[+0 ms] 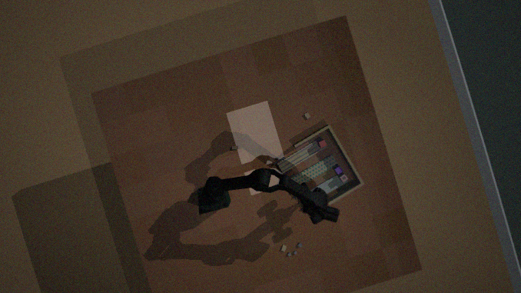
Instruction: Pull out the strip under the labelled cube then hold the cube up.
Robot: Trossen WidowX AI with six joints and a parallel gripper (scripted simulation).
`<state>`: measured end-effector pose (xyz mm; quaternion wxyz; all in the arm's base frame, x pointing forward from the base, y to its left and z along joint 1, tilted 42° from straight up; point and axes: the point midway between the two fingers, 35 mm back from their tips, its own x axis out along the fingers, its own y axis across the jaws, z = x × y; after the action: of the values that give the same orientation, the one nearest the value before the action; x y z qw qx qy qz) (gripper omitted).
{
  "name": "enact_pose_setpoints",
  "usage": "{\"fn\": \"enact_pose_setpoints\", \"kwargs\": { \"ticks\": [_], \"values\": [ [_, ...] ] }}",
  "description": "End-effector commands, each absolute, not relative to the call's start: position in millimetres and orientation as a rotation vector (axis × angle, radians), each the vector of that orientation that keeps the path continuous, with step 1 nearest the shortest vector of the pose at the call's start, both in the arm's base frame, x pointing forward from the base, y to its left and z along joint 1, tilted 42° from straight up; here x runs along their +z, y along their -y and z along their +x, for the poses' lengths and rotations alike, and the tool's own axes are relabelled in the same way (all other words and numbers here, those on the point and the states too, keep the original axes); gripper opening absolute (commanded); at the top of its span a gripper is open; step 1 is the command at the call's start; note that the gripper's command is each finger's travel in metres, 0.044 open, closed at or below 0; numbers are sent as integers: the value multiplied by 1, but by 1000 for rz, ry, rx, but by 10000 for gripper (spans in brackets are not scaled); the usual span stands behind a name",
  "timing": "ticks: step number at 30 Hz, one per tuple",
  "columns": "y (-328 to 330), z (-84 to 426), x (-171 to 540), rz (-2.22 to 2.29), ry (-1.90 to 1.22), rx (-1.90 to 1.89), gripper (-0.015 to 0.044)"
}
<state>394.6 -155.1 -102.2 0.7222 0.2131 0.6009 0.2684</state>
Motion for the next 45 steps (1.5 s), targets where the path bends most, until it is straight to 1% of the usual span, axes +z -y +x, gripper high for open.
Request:
{"fn": "enact_pose_setpoints", "kwargs": {
  "ticks": [1, 19, 45],
  "values": [
    [154, 395, -103, 475, -1324, 593, 0],
    [153, 395, -105, 475, -1324, 593, 0],
    [154, 356, -115, 475, -1326, 592, 0]
  ]
}}
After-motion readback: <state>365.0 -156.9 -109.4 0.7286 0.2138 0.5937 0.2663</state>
